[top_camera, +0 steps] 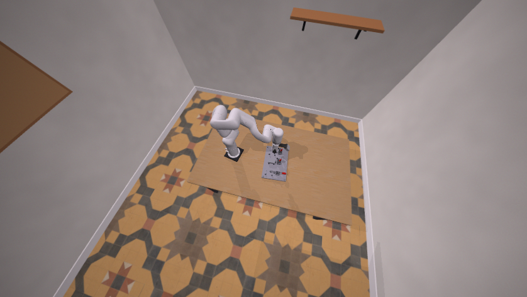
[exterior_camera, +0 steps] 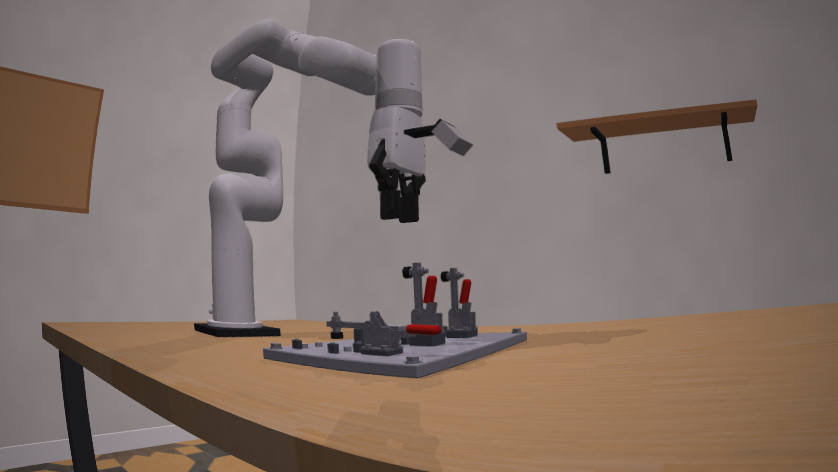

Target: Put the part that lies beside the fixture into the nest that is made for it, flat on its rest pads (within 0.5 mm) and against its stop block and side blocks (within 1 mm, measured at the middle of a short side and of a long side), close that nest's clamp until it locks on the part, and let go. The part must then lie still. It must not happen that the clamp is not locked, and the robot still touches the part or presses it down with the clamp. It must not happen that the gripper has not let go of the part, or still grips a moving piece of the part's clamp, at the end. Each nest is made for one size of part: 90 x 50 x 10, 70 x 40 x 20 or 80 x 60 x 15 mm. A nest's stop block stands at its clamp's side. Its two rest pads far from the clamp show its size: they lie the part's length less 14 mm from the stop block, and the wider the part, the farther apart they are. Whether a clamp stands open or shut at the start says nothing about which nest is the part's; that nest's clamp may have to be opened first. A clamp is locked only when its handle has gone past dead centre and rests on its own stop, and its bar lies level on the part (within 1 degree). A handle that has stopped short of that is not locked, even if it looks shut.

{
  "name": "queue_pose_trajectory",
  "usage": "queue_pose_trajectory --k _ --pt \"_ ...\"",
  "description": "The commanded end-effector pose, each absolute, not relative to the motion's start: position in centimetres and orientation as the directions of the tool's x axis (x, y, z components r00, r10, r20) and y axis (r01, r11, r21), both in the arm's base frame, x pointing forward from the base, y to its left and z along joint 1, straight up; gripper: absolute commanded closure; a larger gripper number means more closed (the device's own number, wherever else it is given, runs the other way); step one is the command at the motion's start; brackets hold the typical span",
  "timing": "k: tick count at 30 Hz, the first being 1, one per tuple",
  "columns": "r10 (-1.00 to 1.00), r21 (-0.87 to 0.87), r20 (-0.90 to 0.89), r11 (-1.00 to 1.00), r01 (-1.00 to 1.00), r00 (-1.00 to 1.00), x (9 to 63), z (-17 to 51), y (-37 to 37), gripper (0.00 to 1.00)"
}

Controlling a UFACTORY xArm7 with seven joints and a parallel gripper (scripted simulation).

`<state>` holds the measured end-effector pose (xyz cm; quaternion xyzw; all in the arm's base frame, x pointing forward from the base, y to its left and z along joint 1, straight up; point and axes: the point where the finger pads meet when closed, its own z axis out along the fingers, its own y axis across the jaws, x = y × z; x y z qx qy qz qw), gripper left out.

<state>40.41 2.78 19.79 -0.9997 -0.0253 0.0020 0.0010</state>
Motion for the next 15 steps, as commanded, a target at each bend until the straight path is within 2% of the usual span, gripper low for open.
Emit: queue_pose_trajectory --k 1,15 --pt "0.05 -0.002 0.001 -0.999 0.05 0.999 41.5 20.0 2.3 0.53" --pt "0.05 -0.002 0.001 -0.999 0.05 0.999 46.2 20.0 -0.4 0.53"
